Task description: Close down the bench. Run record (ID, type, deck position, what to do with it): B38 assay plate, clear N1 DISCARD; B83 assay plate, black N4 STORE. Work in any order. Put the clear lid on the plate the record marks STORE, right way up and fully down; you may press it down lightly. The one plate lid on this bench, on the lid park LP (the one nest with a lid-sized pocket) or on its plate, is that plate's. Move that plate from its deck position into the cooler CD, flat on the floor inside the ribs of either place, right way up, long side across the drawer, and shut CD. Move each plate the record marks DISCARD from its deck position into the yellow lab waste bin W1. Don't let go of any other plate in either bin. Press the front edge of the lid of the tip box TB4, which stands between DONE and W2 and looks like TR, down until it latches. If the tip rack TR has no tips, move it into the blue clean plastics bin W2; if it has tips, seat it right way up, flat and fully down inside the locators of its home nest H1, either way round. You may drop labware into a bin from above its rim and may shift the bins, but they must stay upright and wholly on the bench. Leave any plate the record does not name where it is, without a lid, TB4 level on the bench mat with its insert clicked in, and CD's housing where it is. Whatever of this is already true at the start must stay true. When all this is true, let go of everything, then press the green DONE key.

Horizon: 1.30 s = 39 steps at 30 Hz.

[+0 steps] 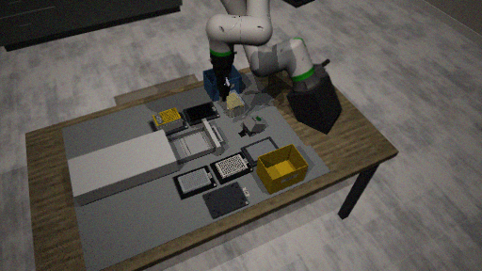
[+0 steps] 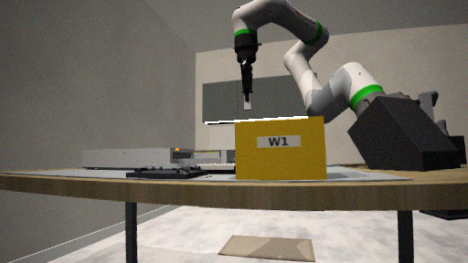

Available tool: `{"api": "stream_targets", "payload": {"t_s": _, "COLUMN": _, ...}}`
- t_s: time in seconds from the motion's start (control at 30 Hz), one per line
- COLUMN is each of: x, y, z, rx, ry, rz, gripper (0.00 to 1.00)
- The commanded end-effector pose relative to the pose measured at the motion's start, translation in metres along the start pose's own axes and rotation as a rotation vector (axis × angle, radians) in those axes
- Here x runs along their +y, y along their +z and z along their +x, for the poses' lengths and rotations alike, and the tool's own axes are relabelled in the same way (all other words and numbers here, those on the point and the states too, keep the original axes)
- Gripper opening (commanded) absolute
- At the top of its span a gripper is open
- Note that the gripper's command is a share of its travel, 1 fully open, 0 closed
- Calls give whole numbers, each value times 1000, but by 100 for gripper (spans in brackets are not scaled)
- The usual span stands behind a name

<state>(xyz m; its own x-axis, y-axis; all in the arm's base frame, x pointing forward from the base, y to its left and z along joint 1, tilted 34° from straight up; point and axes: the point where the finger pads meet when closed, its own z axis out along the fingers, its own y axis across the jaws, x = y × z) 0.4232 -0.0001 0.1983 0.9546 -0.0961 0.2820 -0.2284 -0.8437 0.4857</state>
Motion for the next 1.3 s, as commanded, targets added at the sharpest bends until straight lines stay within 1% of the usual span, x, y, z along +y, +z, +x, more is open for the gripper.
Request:
{"api": "stream_targets", "payload": {"t_s": 0.0, "x": 0, "y": 0, "z": 0, "rx": 1, "ry": 0, "rz": 1, "gripper": 0}}
{"api": "stream_targets", "payload": {"t_s": 0.3, "x": 0, "y": 0, "z": 0, "rx": 1, "ry": 0, "rz": 1, "gripper": 0}}
{"api": "stream_targets", "payload": {"t_s": 0.33, "x": -2, "y": 1, "z": -2, "rx": 1, "ry": -28, "rz": 1, "gripper": 66}}
{"api": "stream_targets", "payload": {"t_s": 0.67, "x": -32, "y": 18, "z": -24, "rx": 1, "ry": -28, "rz": 1, "gripper": 66}}
{"api": "stream_targets", "payload": {"t_s": 0.73, "x": -32, "y": 18, "z": -24, "rx": 1, "ry": -28, "rz": 1, "gripper": 66}}
{"api": "stream_targets", "payload": {"t_s": 1.27, "x": -75, "y": 42, "z": -57, "rx": 1, "ry": -28, "rz": 1, "gripper": 66}}
